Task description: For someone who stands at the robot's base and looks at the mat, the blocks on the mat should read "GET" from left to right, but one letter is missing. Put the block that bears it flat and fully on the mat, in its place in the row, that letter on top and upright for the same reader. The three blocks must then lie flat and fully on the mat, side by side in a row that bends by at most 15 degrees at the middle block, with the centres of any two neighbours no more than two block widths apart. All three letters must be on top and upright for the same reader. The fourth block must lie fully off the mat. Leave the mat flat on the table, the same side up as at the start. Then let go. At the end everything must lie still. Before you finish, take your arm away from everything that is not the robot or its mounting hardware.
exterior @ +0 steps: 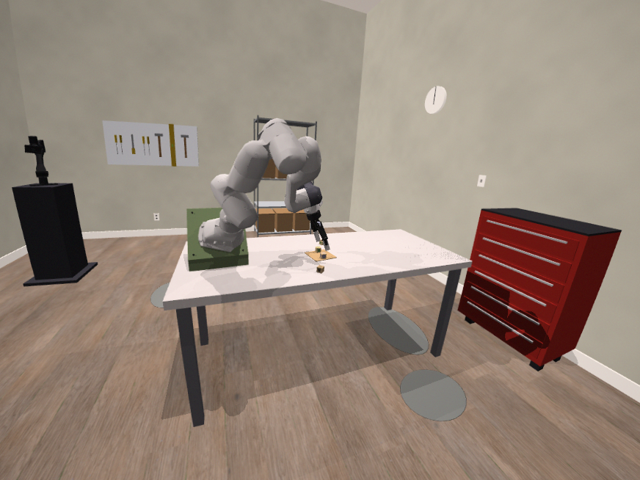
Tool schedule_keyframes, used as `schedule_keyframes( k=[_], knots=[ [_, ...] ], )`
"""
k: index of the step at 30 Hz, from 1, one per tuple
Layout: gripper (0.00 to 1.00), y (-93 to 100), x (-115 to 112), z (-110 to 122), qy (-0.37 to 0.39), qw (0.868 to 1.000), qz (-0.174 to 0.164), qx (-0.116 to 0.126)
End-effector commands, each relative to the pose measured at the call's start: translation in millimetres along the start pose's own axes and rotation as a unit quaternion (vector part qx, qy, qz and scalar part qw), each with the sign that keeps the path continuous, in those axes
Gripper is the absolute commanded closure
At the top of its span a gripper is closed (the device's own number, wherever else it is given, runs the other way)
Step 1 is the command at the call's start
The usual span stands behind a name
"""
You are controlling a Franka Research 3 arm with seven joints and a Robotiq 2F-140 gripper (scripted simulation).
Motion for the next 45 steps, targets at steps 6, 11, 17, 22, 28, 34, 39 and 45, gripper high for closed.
schedule_keyframes(
  k=[6, 11, 17, 22, 28, 34, 39, 45],
  knots=[
    [0.0, 0.1, 0, 0, 0.003, 1.0, 0.001, 0.001],
    [0.0, 0.1, 0, 0, 0.003, 1.0, 0.001, 0.001],
    [0.0, -0.2, 3, 3, -0.001, 1.0, -0.001, -0.002],
    [0.0, -2.4, 28, 24, -0.04, 0.999, -0.019, -0.025],
    [0.0, -1.1, 75, 71, -0.124, 0.988, -0.067, -0.063],
    [0.0, 10.6, 117, 125, -0.217, 0.964, -0.135, -0.08],
    [0.0, 27.5, 142, 162, -0.282, 0.938, -0.191, -0.07],
    [0.0, 49.4, 163, 193, -0.334, 0.91, -0.243, -0.042]
  ],
)
Point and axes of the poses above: the point where the finger pads meet when closed, its own y axis back along the fingers, its own z axis across the jaws, x = y × z, the point moved 10 cm from there along y, back along the fingers, and after that the axes turned 8 degrees about -y, right-handed, at the moved point
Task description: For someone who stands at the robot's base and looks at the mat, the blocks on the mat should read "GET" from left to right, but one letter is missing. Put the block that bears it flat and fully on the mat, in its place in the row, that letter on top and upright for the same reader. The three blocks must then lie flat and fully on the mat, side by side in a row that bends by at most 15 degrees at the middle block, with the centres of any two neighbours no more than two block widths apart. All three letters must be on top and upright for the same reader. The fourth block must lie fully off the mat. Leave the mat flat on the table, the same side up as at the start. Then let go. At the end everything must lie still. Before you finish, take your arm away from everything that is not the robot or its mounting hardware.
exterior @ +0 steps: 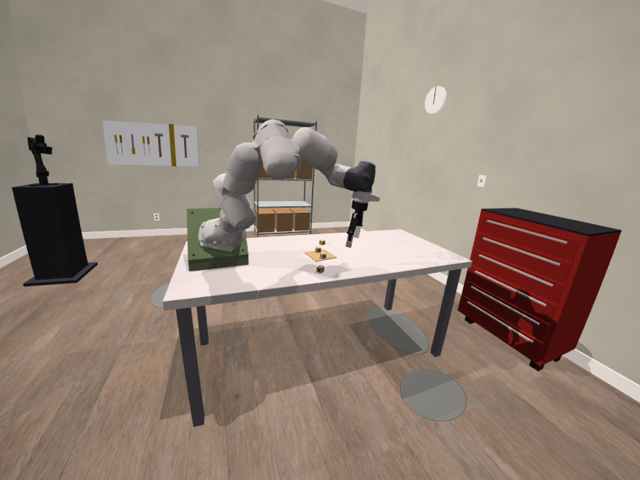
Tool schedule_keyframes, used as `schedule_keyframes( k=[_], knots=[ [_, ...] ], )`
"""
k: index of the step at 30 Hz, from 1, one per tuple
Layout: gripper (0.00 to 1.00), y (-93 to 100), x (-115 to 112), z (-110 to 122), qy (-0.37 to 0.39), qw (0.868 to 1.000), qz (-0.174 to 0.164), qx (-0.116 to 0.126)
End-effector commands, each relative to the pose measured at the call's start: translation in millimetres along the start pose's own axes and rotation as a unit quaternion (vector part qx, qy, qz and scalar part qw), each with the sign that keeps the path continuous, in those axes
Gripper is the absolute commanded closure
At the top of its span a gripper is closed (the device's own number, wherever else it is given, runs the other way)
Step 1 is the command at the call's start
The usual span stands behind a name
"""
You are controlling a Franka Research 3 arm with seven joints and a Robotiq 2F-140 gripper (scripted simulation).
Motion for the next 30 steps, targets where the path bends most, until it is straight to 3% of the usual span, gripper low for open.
schedule_keyframes(
  k=[1, 2, 8, 16, 18, 19, 24, 25, 27, 30],
  knots=[
    [0.0, 4.2, -1, 13, 0.027, 0.999, -0.045, -0.012],
    [0.0, 19.7, 10, 20, 0.008, 0.997, -0.076, 0.001],
    [0.0, 60.3, 32, 34, -0.026, 0.988, -0.148, 0.044],
    [0.0, 117.4, 54, 51, -0.046, 0.966, -0.226, 0.116],
    [0.0, 117.4, 54, 51, -0.046, 0.966, -0.226, 0.116],
    [0.0, 136.2, 60, 57, -0.048, 0.958, -0.246, 0.142],
    [0.0, 175.3, 73, 73, -0.047, 0.939, -0.278, 0.198],
    [0.0, 175.7, 73, 73, -0.047, 0.939, -0.279, 0.198],
    [0.0, 123.5, 74, 85, -0.058, 0.965, -0.214, 0.141],
    [0.0, 98.6, 73, 91, -0.057, 0.976, -0.177, 0.114]
  ],
)
Point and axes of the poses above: the point where the finger pads meet when closed, its own y axis back along the fingers, its own z axis across the jaws, x = y × z, the point moved 10 cm from there along y, back along the fingers, and after that the axes turned 8 degrees about -y, right-handed, at the moved point
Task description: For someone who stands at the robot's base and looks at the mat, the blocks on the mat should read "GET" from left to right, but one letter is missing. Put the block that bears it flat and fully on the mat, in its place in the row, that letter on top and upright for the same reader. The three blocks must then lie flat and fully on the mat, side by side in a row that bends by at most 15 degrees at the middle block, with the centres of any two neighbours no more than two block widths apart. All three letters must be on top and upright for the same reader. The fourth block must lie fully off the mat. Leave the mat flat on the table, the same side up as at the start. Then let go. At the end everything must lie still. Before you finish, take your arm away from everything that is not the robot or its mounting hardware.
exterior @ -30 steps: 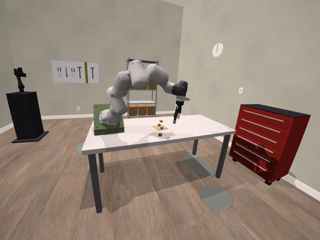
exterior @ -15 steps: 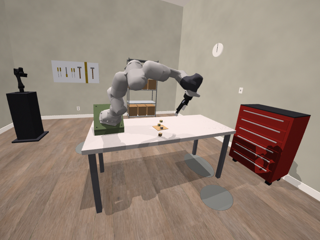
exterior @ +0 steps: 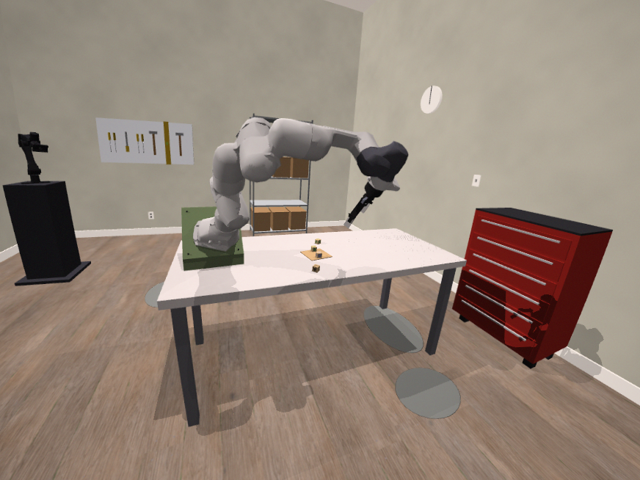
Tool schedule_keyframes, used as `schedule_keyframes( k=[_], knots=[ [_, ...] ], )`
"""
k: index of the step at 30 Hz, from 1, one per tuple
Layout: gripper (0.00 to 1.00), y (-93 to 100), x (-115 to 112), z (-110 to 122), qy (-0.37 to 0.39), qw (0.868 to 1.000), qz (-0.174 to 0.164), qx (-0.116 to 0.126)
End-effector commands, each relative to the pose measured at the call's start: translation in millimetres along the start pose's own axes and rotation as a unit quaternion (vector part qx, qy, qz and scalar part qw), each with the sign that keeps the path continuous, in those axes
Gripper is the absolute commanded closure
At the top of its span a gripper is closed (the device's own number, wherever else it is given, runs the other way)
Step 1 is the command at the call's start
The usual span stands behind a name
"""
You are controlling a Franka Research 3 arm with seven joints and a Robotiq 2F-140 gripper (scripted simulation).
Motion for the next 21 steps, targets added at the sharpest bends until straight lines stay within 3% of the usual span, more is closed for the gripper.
schedule_keyframes(
  k=[1, 3, 5, 6, 10, 18, 21],
  knots=[
    [0.0, -28.4, 18, 14, 0.016, 0.998, 0.058, -0.035],
    [0.0, -40.6, 24, 22, 0.02, 0.995, 0.083, -0.051],
    [0.0, -40.6, 24, 22, 0.02, 0.995, 0.083, -0.051],
    [0.0, -54.3, 30, 31, 0.029, 0.991, 0.114, -0.068],
    [0.0, -76.7, 36, 44, 0.05, 0.981, 0.163, -0.095],
    [0.0, -123.2, 36, 68, 0.124, 0.949, 0.254, -0.138],
    [0.0, -135.8, 32, 73, 0.148, 0.939, 0.273, -0.145]
  ],
)
Point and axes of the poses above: the point where the finger pads meet when closed, its own y axis back along the fingers, its own z axis across the jaws, x = y × z, the point moved 10 cm from there along y, back along the fingers, and after that the axes turned 8 degrees about -y, right-handed, at the moved point
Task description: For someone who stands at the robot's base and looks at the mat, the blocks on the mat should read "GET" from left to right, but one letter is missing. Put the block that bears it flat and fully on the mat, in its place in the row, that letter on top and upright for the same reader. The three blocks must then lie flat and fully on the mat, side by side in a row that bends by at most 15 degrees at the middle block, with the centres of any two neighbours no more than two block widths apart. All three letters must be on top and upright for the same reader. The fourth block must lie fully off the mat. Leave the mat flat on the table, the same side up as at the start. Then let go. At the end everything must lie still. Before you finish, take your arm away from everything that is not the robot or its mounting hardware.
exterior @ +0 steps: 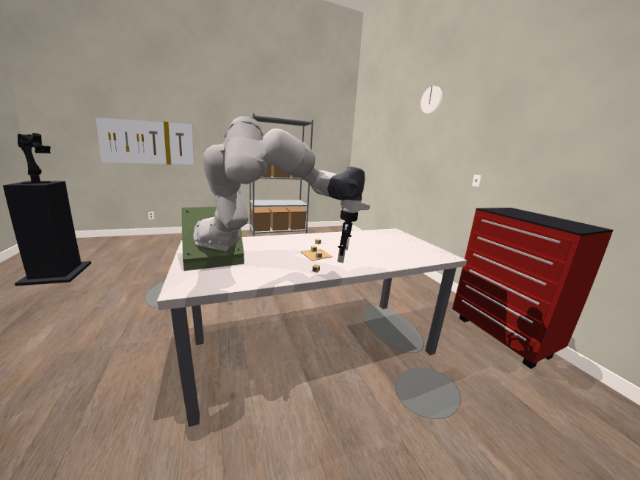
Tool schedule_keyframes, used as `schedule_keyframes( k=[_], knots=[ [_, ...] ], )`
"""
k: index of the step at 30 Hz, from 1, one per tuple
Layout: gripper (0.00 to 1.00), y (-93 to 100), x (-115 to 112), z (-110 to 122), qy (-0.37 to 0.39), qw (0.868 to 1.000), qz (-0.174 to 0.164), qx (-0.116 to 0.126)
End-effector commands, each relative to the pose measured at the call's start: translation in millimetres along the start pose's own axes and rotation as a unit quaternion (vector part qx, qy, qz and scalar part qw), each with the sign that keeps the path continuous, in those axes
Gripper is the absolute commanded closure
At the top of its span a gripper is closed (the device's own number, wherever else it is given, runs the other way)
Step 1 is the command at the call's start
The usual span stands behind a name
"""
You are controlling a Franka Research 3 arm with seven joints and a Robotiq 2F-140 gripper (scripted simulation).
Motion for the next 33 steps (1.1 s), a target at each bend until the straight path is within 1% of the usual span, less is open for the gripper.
schedule_keyframes(
  k=[1, 2, 3, 7, 11, 16, 18, 21, 24, 33],
  knots=[
    [0.0, -1.4, 3, -5, 0.0, 0.999, 0.045, 0.009],
    [0.0, -10.9, -9, -7, 0.026, 0.997, 0.068, 0.005],
    [0.0, -16.9, -17, -8, 0.044, 0.996, 0.082, 0.004],
    [0.0, -34.3, -48, -14, 0.104, 0.987, 0.121, 0.005],
    [0.0, -50.2, -86, -20, 0.168, 0.974, 0.151, 0.015],
    [0.0, -67.5, -141, -26, 0.248, 0.952, 0.175, 0.036],
    [0.0, -67.5, -141, -26, 0.248, 0.952, 0.175, 0.036],
    [0.0, -73.5, -164, -27, 0.278, 0.942, 0.18, 0.047],
    [0.0, -76.2, -176, -28, 0.293, 0.937, 0.182, 0.052],
    [0.0, -76.9, -179, -28, 0.296, 0.936, 0.183, 0.053]
  ],
)
Point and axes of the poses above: the point where the finger pads meet when closed, its own y axis back along the fingers, its own z axis across the jaws, x = y × z, the point moved 10 cm from there along y, back along the fingers, and after that the axes turned 8 degrees about -y, right-handed, at the moved point
